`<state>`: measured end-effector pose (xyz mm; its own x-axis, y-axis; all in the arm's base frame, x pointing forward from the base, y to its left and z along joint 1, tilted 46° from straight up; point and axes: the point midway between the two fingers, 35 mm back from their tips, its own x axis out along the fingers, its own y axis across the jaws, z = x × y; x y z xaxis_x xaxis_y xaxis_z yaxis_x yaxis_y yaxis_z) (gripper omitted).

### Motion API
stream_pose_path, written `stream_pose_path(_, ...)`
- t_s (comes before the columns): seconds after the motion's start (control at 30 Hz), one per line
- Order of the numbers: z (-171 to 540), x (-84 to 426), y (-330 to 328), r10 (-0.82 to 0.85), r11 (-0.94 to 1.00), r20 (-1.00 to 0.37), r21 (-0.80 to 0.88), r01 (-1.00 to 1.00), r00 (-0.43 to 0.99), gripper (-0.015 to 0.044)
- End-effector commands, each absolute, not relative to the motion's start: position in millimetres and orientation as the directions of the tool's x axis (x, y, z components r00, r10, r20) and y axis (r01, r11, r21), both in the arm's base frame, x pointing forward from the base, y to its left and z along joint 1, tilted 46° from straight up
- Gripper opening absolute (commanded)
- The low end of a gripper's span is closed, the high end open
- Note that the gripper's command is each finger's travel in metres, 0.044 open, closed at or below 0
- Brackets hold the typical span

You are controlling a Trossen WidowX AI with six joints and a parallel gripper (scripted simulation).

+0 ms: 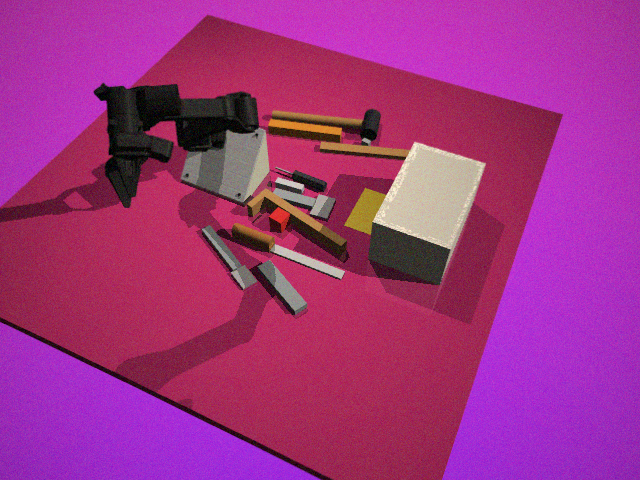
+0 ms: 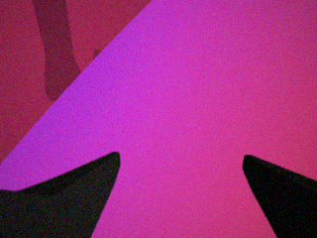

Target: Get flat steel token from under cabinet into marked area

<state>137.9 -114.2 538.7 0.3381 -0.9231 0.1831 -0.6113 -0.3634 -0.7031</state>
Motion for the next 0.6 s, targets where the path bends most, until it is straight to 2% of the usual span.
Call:
stream_pose_path(0.0,538.7,137.9,-114.2,-0.923,-0.363,0.183,-0.703,-0.611,0.338,0.0374)
stream_pose_path(0.33,538.7,138.0,-114.2,-0.923,-0.364,0.184,-0.703,-0.611,0.338,0.0121)
stream_pose_path(0.4,538.7,138.0,-114.2,-0.923,-0.364,0.184,-0.703,-0.611,0.338,0.0120)
stream_pose_path(0.43,538.7,138.0,-114.2,-0.923,-0.364,0.184,-0.703,-0.611,0.338,0.0146)
stream_pose_path(0.57,542.9,134.1,-112.1,-0.911,-0.386,0.198,-0.719,-0.578,0.362,0.0041)
